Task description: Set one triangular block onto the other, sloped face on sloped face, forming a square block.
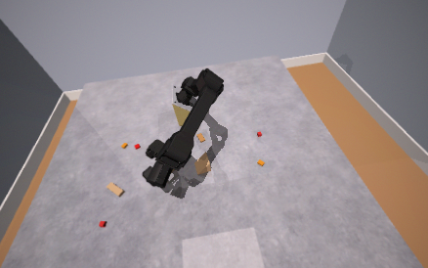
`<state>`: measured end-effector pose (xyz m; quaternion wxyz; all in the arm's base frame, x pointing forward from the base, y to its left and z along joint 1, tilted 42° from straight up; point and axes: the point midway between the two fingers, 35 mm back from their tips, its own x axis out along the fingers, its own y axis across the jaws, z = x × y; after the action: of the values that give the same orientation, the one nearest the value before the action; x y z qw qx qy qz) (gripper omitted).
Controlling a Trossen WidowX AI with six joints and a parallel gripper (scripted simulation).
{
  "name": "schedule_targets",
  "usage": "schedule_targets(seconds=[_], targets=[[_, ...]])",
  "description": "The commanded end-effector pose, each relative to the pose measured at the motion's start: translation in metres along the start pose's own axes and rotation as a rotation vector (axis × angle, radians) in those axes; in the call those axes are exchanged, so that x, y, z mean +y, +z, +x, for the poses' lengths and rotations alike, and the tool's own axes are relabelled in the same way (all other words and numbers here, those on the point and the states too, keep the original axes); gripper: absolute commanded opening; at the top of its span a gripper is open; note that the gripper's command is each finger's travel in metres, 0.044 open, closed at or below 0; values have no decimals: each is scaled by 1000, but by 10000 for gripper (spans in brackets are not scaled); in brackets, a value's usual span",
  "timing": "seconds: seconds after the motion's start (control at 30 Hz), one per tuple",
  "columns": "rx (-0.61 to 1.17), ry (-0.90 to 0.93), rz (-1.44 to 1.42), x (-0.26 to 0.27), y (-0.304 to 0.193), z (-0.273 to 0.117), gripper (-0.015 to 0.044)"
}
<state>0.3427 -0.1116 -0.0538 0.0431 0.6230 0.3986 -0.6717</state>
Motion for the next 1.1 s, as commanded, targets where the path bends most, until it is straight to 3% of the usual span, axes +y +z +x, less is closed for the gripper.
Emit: schedule_targets(seconds=[0.0, 1.07], targets=[[-1, -1, 5, 0, 0, 8, 440], [-2, -3, 6, -3, 3, 61, 440]])
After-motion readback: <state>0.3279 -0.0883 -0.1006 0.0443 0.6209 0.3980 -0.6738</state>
